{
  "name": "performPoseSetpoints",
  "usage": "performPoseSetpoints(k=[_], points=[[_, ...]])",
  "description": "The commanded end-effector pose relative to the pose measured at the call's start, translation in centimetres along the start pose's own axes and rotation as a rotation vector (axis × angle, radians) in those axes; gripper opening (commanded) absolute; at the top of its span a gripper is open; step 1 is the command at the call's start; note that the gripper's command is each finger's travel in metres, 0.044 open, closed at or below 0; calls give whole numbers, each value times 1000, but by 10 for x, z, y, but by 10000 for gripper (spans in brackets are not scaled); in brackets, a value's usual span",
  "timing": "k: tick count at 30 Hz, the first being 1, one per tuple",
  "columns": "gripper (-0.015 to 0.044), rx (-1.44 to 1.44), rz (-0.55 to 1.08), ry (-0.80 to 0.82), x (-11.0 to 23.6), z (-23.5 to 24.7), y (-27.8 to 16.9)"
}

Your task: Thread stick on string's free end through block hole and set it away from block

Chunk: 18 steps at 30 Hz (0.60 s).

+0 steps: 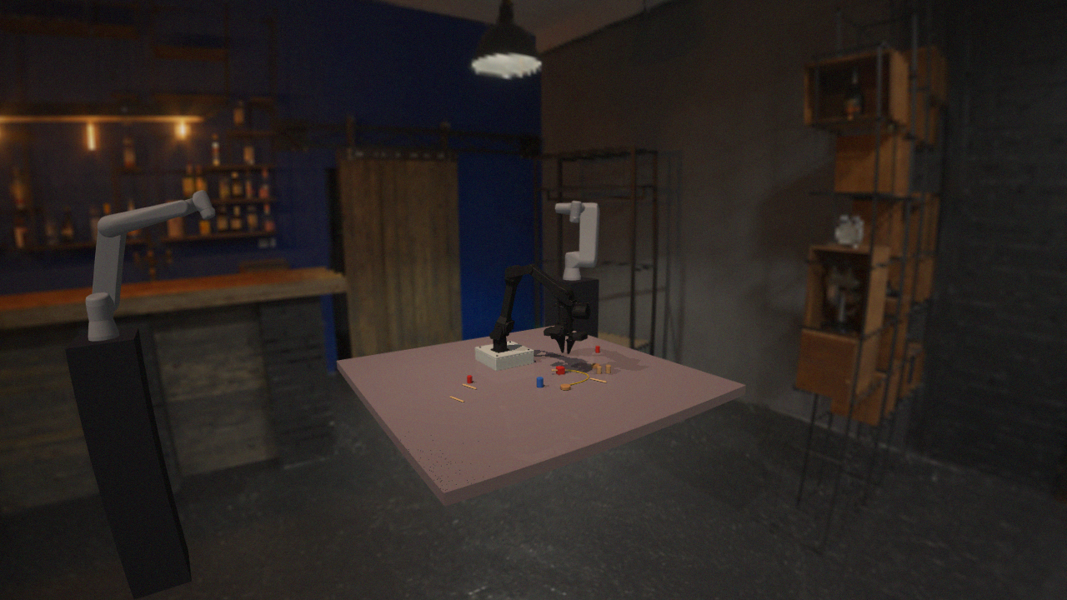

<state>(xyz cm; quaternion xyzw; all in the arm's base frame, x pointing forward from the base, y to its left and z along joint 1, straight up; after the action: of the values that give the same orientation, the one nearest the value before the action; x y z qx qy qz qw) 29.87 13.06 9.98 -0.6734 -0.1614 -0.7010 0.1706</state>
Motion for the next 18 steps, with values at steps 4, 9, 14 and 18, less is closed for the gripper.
performPoseSetpoints(k=[4,9,14,18], points=[[123,916,-3,-5,2,-14,14],[123,1222,-2,-9,2,-19,18],[123,1485,1,-12,2,-22,21],[123,1694,3,-14,2,-26,24]])
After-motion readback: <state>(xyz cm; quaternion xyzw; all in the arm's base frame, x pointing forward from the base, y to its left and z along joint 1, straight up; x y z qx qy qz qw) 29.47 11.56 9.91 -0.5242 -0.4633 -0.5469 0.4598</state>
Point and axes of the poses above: the point midway between the two fingers, 35 mm back from their tips, its own x axis back along the fingers, its own z axis across the jaws, y = z × x, the point moved 3 cm from there along x, back along the fingers, and after that the axes turned 13 degrees about x, right-handed, at the moved point
